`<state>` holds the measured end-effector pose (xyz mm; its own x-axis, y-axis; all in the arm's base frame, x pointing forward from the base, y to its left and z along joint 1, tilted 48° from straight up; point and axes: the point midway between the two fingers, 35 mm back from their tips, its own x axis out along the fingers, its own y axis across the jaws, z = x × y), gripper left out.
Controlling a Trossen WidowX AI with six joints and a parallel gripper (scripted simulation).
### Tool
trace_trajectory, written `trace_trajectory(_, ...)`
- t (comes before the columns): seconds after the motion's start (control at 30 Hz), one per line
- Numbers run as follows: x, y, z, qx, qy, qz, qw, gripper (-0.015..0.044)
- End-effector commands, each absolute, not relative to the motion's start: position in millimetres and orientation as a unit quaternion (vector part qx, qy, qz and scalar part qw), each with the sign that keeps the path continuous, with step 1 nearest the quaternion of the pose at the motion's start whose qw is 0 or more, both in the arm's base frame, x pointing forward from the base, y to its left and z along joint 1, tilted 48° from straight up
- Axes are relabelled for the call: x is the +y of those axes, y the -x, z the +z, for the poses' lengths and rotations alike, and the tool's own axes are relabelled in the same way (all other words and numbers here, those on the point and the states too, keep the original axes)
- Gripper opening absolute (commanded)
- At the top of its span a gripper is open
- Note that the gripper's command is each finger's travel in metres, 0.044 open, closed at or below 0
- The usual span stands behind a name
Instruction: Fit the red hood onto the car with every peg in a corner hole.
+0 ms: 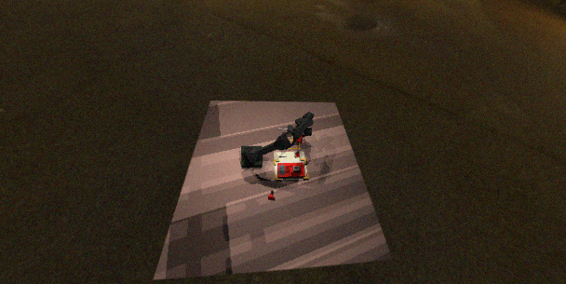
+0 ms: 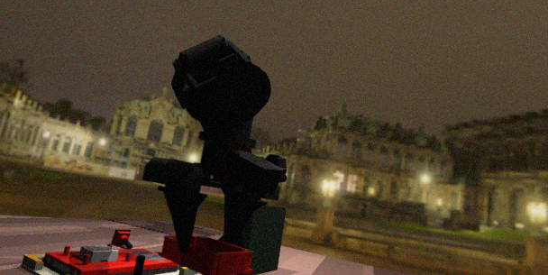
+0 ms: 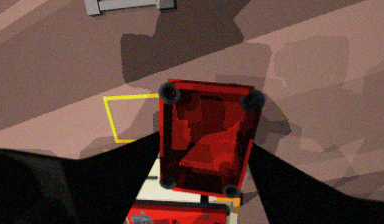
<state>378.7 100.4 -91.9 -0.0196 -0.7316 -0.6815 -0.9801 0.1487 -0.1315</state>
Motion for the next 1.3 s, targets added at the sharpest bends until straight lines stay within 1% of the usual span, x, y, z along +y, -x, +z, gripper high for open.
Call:
trace_trajectory(0.0,102.0,-375.5,-91.5,0.679,0.633,0.22,0.299,0.0)
trace_trajectory(0.73,102.6,-362.1,-91.9,0.611,0.684,0.37,0.146,0.0)
trace_trajectory(0.97,95.0,-362.6,-99.6,0.608,0.685,0.375,0.141,0.0)
trace_trajectory(1.27,52.2,-361.7,-138.9,0.609,0.686,0.373,0.14,0.0)
